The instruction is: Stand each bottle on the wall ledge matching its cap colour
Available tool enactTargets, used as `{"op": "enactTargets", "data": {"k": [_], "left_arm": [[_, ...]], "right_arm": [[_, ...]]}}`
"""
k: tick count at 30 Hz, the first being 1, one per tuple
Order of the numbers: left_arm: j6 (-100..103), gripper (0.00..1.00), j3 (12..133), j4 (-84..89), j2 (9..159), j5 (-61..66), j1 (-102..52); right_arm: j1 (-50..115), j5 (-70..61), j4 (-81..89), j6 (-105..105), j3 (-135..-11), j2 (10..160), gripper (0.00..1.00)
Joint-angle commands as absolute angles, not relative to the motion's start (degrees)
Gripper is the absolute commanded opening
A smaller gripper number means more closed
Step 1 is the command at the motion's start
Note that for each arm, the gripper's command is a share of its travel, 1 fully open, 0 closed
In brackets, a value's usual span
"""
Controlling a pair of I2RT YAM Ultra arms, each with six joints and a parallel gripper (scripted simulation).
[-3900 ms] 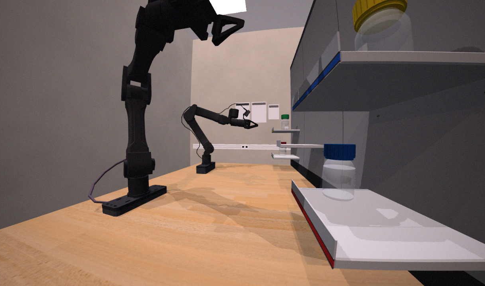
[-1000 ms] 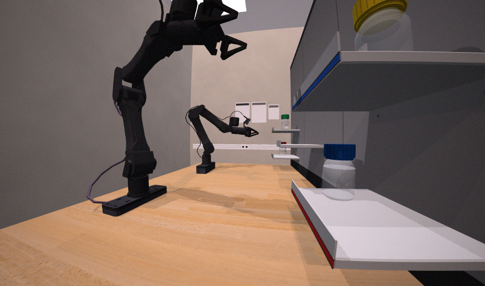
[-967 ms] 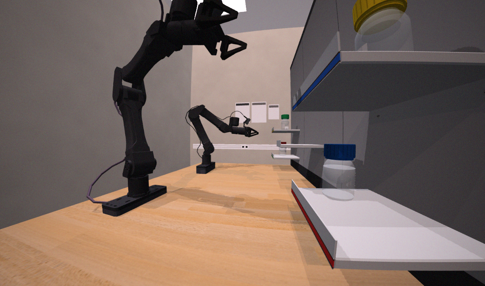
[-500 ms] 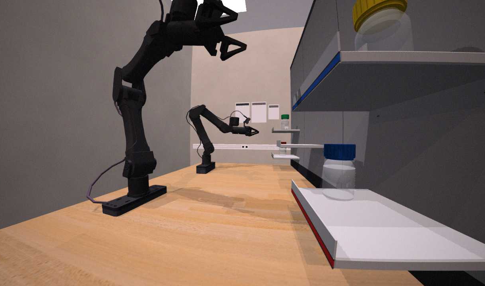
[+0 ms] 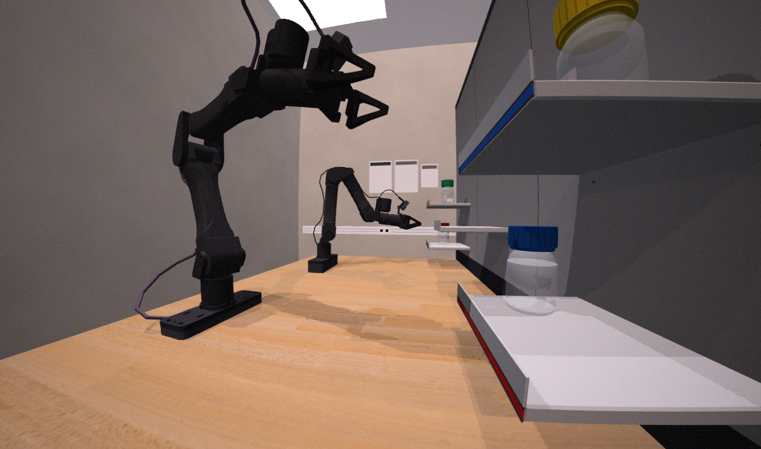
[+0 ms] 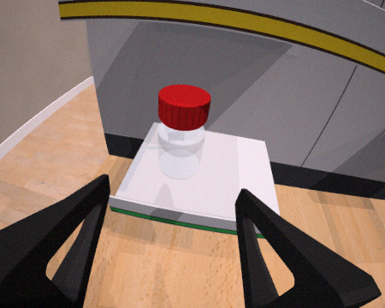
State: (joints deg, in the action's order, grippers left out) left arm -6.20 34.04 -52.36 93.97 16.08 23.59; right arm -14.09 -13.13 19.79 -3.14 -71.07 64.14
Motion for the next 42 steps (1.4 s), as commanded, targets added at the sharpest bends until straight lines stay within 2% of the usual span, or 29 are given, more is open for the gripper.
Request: {"op": "enactTargets", "data": {"k": [1,16,42], "left_arm": [[-3.39,0.81,37.90,-59.09,100.20,14.25,22.22],[-1.03,0.81,46.73,-63.78,115.26,13.06,19.94],[-1.04,0.81,51.79,-60.44,118.36,12.36,19.25]], "right_arm": [[-14.86,-13.81,11.50,-3.68,-63.80,61.30,1.00],[-14.83,-11.92,-5.08,-2.54,-42.29,59.50,1.00],[-13.96,-12.14,-5.17,-2.55,-41.07,59.59,1.00]]}}
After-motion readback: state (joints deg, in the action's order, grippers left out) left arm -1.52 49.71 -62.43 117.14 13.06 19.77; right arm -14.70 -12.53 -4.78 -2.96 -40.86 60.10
